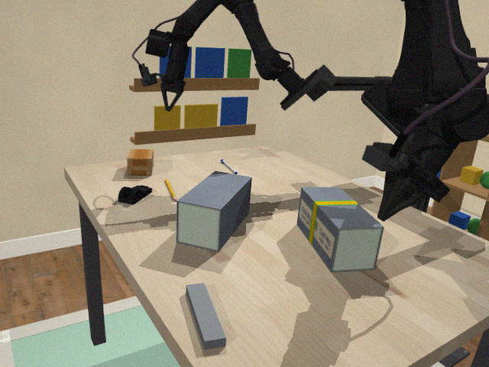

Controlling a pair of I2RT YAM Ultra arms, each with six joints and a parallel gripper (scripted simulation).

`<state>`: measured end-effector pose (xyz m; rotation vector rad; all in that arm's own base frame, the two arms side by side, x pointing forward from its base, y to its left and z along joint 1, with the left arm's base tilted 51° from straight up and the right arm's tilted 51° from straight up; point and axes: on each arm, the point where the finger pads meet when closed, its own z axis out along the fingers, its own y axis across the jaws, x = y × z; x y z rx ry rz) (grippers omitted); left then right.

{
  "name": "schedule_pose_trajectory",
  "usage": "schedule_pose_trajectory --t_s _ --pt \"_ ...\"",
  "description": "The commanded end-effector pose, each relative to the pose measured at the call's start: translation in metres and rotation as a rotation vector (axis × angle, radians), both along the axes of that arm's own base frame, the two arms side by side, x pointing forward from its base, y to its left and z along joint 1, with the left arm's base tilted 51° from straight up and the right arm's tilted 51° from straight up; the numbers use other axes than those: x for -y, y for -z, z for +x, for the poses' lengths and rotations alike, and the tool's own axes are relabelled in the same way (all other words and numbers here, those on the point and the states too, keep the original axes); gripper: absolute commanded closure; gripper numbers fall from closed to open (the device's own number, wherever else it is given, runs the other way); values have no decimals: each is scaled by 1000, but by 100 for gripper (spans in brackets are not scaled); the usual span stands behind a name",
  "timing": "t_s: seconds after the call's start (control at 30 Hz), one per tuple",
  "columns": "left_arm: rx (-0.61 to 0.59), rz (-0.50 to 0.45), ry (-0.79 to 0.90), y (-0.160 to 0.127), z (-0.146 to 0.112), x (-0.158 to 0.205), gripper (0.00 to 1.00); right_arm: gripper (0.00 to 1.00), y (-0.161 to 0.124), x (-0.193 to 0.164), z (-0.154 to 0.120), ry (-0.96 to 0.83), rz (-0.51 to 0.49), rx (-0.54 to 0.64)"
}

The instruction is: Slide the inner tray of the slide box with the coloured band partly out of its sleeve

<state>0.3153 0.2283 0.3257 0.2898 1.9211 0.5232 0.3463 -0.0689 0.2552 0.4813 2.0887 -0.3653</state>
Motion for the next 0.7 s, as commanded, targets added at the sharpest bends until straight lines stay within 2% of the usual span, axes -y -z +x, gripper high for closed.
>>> schedule_pose_trajectory --t_s 0.0,0.03,0.07,0.1,0.23,0.27,0.33,0.43,0.47,0.5,0.6,0.63,0.67 --pt "36 -88 -207 8 -3 -5 99 99 -41 -17 24 -124 23 159" --pt "36 -88 -207 8 -3 -5 99 99 -41 -17 24 -124 23 159" --pt "66 -58 -193 -6 -1 -3 99 99 -11 -15 23 -110 31 81" --pt "18 -109 -194 20 1 4 99 99 -35 -17 30 -123 28 145" --pt "-11 -175 -243 48 3 14 99 99 -67 -23 27 -174 23 246" --pt "-46 -221 -282 68 1 18 99 99 -81 -28 30 -207 19 293" --pt "-58 -276 -375 91 -3 22 99 99 -99 -38 34 -273 9 360" --pt "-49 -332 -498 118 -10 29 99 99 -113 -50 42 -362 -10 417" --pt "15 -290 -443 90 -1 27 99 99 -87 -44 45 -326 8 334" --pt "-69 -316 -422 117 -4 39 99 99 -99 -45 45 -329 2 371" --pt "-78 -326 -437 125 -6 42 99 99 -105 -47 44 -342 -3 392" --pt "-119 -350 -473 145 -12 46 99 99 -132 -57 35 -382 -13 469" --pt "-116 -363 -515 152 -16 48 99 99 -145 -62 34 -413 -24 508"
